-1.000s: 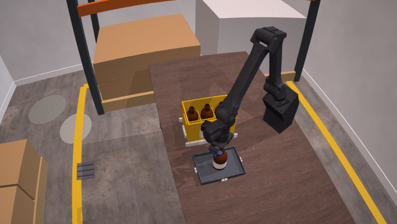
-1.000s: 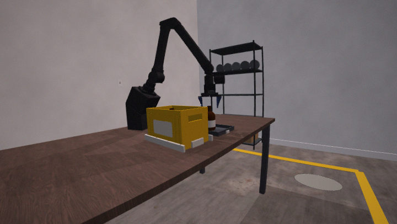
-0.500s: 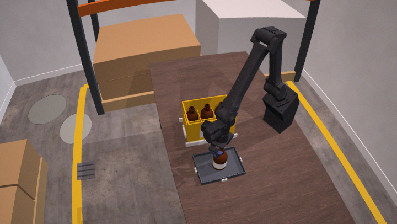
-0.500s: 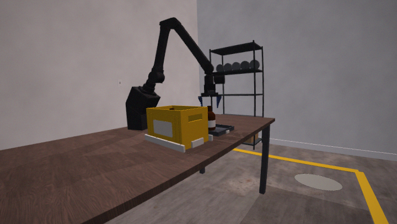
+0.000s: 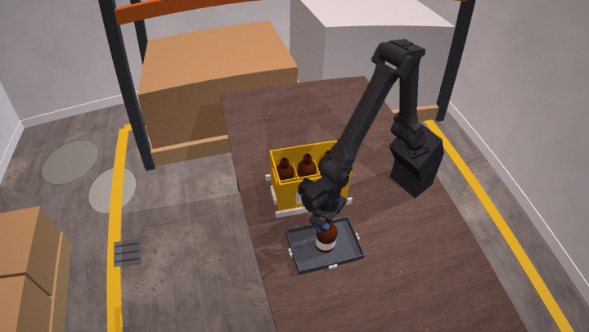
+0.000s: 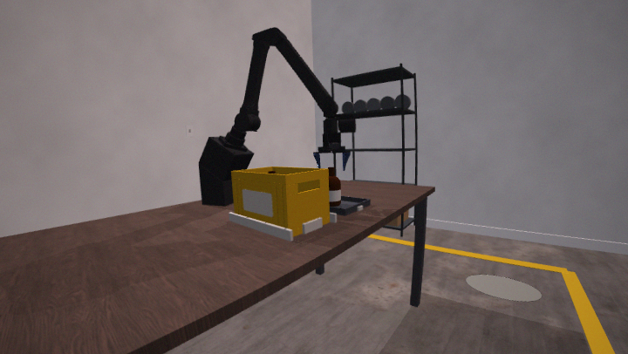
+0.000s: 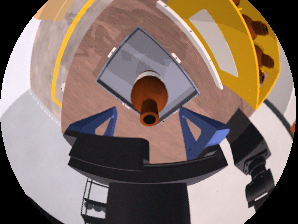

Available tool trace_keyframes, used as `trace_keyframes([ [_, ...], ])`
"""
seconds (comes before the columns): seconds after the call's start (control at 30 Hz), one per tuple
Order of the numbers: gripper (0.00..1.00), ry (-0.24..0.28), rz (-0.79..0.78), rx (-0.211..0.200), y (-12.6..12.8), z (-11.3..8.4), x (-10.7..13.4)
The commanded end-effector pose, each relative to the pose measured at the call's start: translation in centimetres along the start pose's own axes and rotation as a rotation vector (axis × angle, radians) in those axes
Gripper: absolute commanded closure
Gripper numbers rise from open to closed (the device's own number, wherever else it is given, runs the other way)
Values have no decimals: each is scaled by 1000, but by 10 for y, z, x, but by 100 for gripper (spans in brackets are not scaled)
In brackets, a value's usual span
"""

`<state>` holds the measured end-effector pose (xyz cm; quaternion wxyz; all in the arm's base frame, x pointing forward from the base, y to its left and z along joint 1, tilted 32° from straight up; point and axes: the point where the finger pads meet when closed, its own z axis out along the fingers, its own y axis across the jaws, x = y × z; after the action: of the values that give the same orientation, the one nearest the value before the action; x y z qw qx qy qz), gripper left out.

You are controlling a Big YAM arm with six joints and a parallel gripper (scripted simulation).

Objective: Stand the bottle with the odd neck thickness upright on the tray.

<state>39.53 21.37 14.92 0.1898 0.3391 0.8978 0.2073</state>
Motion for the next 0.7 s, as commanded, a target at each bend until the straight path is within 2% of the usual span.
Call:
trace_keyframes([
  [0.0, 0, -2, 2, 4, 0, 6, -5],
  [0.6, 0, 2, 2, 12, -1, 4, -4],
  [0.67, 0, -2, 2, 2, 1, -3, -5],
])
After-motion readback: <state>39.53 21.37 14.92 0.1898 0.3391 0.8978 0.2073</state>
